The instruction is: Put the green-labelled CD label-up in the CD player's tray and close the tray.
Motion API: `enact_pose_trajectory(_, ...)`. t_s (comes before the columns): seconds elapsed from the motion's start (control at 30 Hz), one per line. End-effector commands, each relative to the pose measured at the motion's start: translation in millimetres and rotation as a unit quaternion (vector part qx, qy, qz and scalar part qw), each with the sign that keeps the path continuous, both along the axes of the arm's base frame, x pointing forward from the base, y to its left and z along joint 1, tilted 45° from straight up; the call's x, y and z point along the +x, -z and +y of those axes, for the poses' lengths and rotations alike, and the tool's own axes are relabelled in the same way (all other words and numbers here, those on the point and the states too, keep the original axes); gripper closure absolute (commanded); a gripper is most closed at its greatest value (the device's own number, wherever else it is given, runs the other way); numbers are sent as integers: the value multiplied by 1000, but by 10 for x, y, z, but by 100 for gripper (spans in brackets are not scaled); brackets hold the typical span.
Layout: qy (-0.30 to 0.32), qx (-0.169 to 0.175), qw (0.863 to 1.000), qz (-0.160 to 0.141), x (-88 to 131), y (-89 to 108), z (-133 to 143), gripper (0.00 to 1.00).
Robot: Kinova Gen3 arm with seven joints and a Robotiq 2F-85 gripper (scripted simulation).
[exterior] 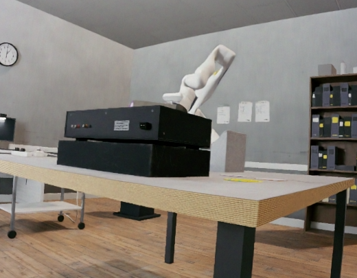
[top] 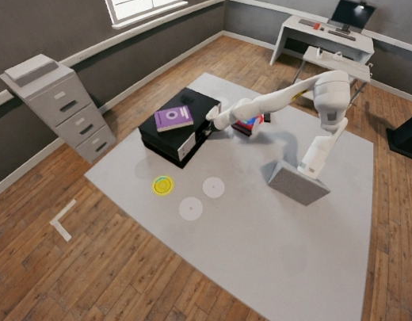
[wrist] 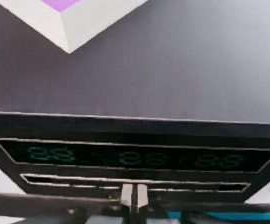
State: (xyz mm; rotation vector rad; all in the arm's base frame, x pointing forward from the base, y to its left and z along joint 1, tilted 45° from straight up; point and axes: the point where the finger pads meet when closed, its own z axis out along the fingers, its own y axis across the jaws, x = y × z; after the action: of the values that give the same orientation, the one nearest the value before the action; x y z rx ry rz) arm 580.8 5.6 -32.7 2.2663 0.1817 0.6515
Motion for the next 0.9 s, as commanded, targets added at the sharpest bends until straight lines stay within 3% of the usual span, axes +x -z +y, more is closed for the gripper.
enact_pose_trajectory(0.0, -1, 0, 1000, -1, 14, -10, 5, 90)
enact_pose_trajectory(0.17, -1, 0, 1000, -1, -3, -10, 7, 90)
enact_pose_trajectory(0.57, -1, 0, 1000, -1, -278, -10, 33, 90)
enact_pose_trajectory(0.87, -1, 0, 1000, -1, -276, -85, 108, 90)
